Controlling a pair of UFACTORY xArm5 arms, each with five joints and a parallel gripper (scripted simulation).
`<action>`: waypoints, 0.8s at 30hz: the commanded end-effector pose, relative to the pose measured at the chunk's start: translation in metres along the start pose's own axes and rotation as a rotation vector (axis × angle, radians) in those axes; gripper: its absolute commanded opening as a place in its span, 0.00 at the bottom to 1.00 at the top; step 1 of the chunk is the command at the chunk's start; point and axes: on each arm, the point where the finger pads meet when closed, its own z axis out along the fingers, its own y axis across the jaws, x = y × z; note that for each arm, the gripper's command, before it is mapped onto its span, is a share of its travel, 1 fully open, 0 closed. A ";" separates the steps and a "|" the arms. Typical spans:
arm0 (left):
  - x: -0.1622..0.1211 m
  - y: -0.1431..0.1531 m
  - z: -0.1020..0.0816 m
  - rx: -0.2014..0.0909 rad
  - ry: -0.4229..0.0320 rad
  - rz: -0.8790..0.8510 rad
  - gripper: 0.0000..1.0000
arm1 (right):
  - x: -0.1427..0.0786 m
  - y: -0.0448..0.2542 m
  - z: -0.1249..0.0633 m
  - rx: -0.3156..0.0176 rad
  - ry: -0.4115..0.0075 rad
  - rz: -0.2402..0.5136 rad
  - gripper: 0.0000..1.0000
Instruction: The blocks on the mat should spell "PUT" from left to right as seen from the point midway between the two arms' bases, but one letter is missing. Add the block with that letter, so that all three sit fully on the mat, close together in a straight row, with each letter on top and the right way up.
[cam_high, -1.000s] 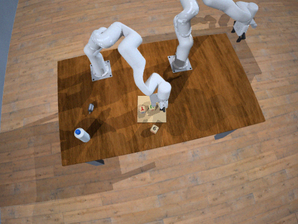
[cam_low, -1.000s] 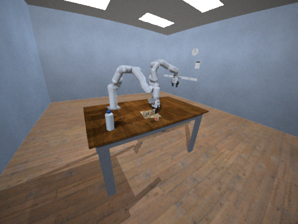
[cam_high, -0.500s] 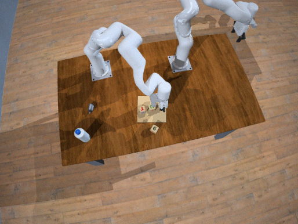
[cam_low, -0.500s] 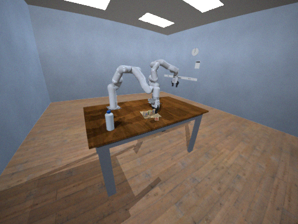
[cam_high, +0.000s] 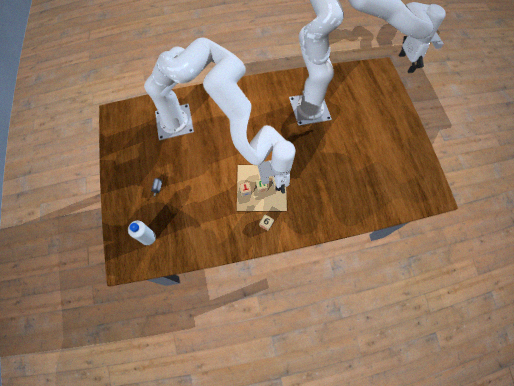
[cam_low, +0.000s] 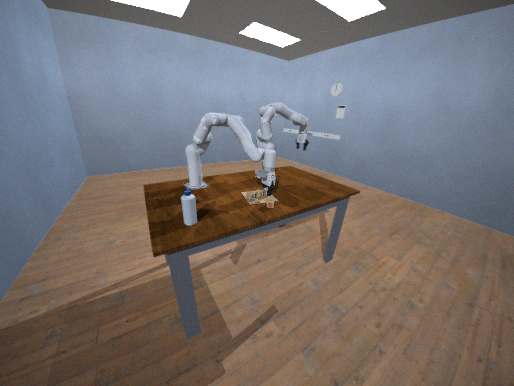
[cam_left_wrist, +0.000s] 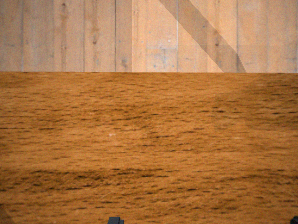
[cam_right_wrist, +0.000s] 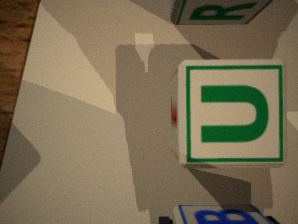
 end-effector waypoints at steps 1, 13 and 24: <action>0.001 0.000 -0.001 0.000 0.004 0.000 1.00 | -0.001 -0.001 -0.002 0.003 -0.003 0.000 0.41; 0.001 0.000 -0.001 0.000 0.004 0.000 1.00 | -0.001 -0.001 0.000 0.003 -0.003 0.000 0.41; 0.001 0.000 -0.001 0.000 0.004 0.000 1.00 | -0.001 -0.001 0.001 0.003 -0.003 0.000 0.41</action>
